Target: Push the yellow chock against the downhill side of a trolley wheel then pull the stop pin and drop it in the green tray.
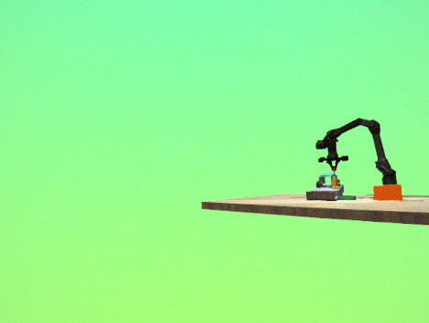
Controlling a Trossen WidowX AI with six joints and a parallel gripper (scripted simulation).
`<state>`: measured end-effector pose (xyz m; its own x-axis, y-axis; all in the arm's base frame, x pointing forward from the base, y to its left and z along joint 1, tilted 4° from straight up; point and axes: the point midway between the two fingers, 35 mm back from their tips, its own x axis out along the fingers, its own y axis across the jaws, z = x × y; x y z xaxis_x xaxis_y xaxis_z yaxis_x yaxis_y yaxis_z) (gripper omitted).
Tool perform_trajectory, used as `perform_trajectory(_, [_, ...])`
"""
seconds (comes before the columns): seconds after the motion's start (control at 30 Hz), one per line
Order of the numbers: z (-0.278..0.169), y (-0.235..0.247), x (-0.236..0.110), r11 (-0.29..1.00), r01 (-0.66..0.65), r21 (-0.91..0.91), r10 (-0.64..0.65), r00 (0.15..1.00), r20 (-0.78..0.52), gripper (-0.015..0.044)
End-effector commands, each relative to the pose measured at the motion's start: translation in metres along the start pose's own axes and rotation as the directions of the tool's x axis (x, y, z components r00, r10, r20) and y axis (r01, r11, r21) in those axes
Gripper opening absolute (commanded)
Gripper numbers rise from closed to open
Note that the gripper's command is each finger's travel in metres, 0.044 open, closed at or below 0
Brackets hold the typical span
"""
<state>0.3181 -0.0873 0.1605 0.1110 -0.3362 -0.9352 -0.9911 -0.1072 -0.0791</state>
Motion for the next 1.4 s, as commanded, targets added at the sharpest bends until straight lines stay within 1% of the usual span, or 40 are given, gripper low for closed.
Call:
perform_trajectory(0.0, [0.000, 0.003, 0.000, 1.000, 0.000, -0.006, 0.000, 1.000, 0.004, 0.0000])
perform_trajectory(0.73, [0.001, 0.079, 0.004, 1.000, -0.006, -0.008, 0.006, 1.000, 0.004, 0.0000])
perform_trajectory(0.93, [0.001, 0.084, 0.003, 1.000, -0.007, -0.009, 0.007, 1.000, 0.004, 0.0000])
perform_trajectory(1.37, [0.049, 0.082, 0.001, 1.000, -0.007, -0.008, 0.007, 1.000, 0.009, 0.0000])
